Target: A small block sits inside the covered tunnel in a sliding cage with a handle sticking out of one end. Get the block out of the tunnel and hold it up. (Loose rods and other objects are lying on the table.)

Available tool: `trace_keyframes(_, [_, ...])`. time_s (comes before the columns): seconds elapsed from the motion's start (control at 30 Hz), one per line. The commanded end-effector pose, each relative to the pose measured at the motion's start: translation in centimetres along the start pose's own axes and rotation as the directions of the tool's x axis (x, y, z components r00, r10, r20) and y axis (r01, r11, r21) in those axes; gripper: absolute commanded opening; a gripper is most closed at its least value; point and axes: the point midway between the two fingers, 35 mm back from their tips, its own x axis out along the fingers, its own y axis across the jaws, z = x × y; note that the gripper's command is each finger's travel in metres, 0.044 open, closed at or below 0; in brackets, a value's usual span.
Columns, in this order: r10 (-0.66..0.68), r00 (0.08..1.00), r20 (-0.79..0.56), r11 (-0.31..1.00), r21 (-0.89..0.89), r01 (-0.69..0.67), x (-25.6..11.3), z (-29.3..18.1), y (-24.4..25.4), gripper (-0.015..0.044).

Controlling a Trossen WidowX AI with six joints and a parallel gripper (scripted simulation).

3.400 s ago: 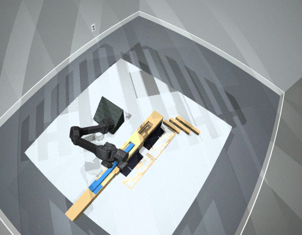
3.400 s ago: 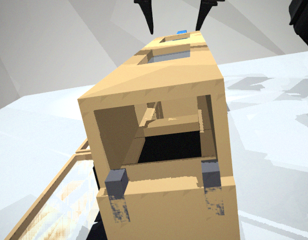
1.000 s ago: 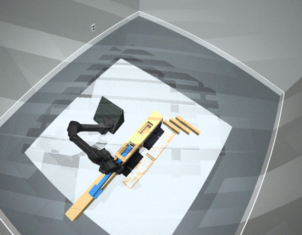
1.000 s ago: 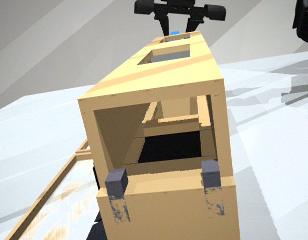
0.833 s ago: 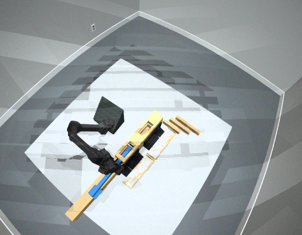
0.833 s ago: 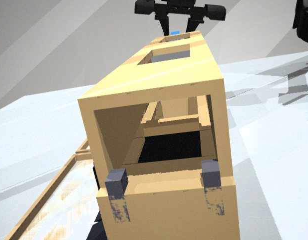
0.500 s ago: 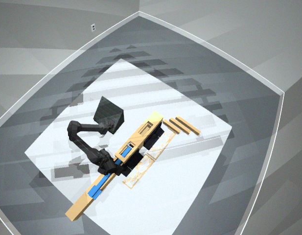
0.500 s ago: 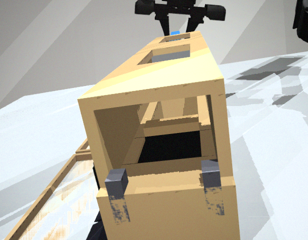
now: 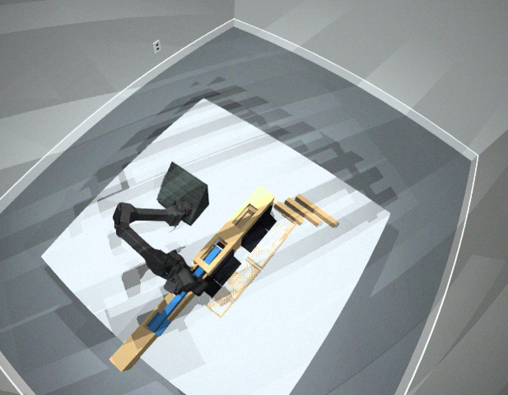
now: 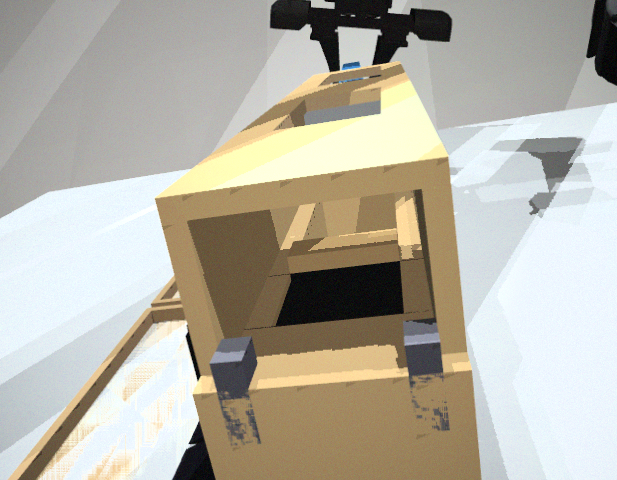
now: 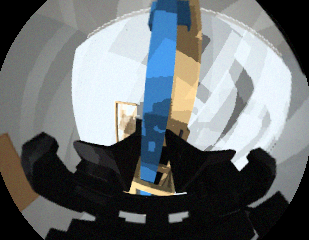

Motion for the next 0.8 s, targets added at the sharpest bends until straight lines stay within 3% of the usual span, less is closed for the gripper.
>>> trace_keyframes(0.0, [-0.050,0.995,0.090,0.998,0.045,0.046,0.5,2.2,-0.8,0.0000])
trace_keyframes(0.7, [-0.050,0.995,0.090,0.998,0.045,0.046,0.5,2.2,-0.8,0.0000])
trace_keyframes(0.73, [-0.001,1.000,0.003,1.000,0.002,0.001,0.0,0.1,0.0,0.0026])
trace_keyframes(0.77, [-0.001,1.000,0.003,1.000,0.002,0.001,0.0,0.1,0.0,0.0053])
